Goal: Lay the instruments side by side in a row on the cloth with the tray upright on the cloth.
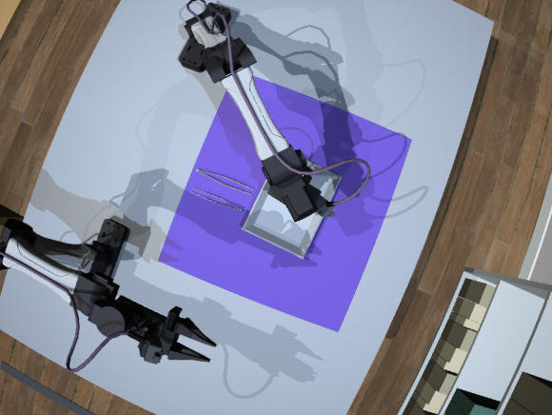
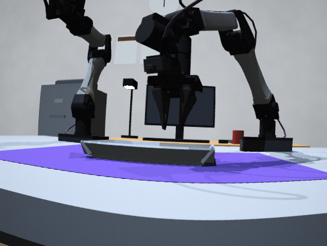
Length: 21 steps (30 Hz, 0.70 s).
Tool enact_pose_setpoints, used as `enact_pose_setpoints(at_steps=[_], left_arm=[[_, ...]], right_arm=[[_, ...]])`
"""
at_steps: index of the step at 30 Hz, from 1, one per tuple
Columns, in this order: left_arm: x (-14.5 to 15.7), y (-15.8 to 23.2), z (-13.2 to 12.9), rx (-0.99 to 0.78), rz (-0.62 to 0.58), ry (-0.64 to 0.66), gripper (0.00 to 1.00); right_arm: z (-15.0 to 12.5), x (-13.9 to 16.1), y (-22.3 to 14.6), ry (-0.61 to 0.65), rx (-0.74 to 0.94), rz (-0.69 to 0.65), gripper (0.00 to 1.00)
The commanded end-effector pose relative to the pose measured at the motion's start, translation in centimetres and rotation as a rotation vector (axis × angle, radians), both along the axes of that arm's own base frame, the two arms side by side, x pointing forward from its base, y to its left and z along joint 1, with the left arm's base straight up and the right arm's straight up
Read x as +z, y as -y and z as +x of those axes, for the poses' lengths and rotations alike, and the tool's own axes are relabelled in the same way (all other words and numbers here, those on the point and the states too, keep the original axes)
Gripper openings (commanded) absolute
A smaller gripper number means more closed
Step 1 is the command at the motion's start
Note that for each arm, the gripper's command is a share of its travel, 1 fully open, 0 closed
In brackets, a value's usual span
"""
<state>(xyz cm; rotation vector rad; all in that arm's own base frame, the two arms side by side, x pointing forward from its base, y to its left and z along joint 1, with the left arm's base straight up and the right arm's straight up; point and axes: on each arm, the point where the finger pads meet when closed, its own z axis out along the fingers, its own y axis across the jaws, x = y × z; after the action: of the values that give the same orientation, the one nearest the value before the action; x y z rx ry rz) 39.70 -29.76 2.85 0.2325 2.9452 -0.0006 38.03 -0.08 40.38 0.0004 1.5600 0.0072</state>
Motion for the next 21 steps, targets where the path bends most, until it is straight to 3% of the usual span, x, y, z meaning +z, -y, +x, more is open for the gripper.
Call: enact_pose_setpoints(at_steps=[1,4,5,21], left_arm=[[-2.4,0.3,0.1,0.012,0.01,-0.003,0.33],[-2.3,-0.2,-0.4,0.009,0.034,-0.024,0.33],[-1.7,0.5,0.3,0.004,-0.007,0.011,0.33],[-3.9,0.6,-0.2,0.006,-0.009,-0.014,0.33]], right_arm=[[-0.4,2.2,-0.2,0.087,0.013,0.008,0.33],[-0.4,2.2,-0.2,0.087,0.013,0.008,0.33],[-0.4,2.2,-0.2,0.087,0.013,0.008,0.33],[-0.4,2.2,-0.2,0.087,0.013,0.008,0.33]])
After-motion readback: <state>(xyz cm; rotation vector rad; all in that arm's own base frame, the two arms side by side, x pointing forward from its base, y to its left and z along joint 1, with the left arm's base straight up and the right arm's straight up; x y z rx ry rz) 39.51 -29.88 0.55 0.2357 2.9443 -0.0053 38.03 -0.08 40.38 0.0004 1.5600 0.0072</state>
